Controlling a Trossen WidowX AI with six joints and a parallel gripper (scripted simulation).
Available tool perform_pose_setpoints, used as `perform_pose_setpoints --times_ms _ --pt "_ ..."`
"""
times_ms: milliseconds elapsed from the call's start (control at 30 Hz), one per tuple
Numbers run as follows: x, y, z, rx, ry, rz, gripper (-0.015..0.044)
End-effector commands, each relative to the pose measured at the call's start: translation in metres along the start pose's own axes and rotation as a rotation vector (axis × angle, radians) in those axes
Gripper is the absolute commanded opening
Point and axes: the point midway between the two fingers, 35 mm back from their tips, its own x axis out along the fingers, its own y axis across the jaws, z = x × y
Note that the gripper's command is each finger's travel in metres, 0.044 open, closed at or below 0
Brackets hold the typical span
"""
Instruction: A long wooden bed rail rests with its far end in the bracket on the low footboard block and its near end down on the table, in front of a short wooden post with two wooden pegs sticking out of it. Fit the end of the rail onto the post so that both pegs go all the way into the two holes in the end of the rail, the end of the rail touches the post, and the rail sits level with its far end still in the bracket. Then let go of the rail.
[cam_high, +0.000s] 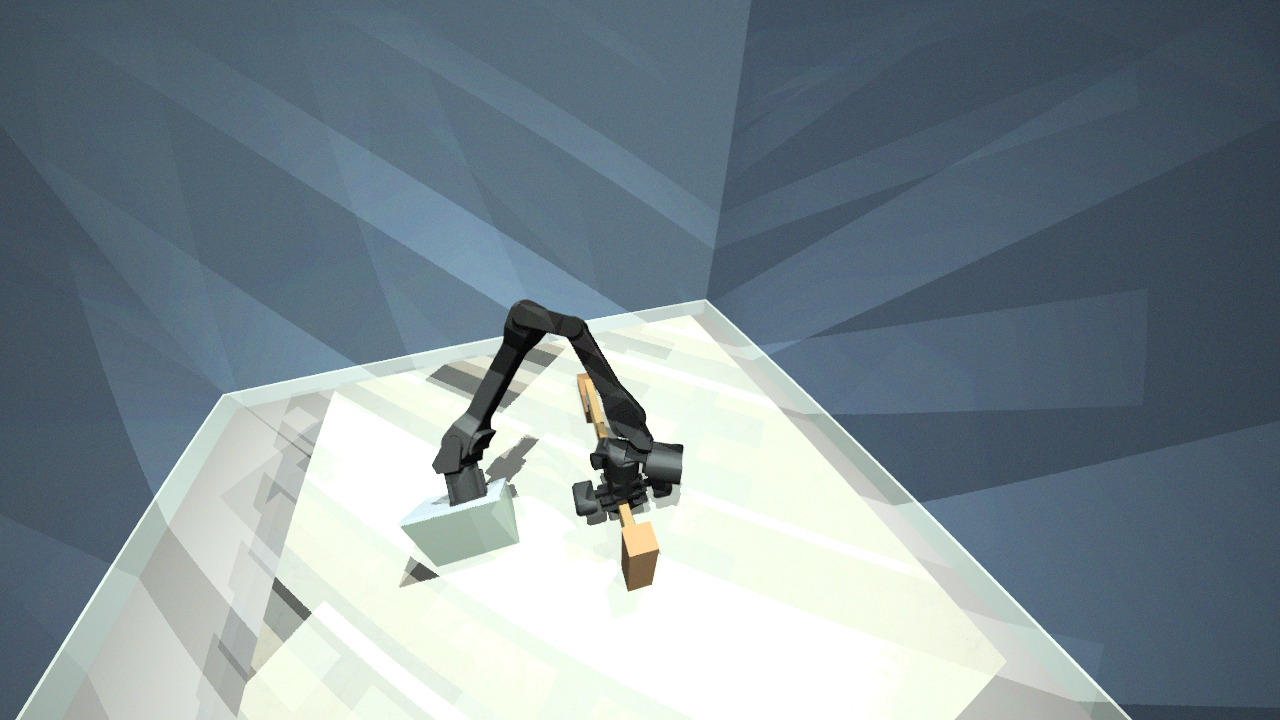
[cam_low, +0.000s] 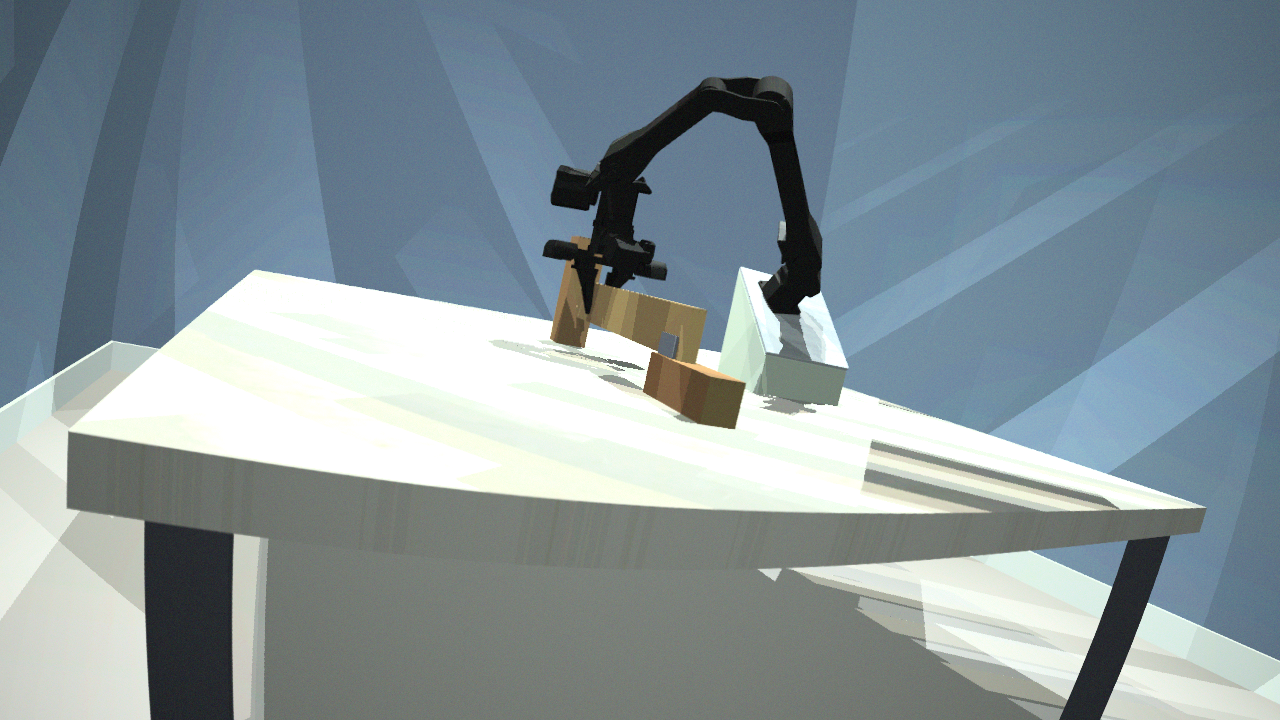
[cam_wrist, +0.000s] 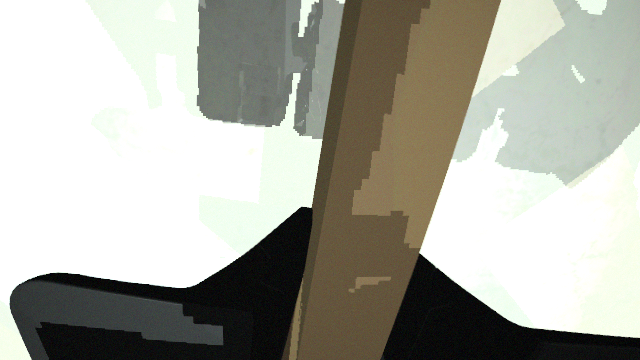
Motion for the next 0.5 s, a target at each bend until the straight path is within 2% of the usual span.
perform_pose_setpoints --times_ms 0,467 --pt "-0.0025 -0.0009 -0.0035 0.0 0.005 -0.007 0.0" --pt "-0.0027 -0.001 -0.0077 0.0 0.005 -0.007 0.0"
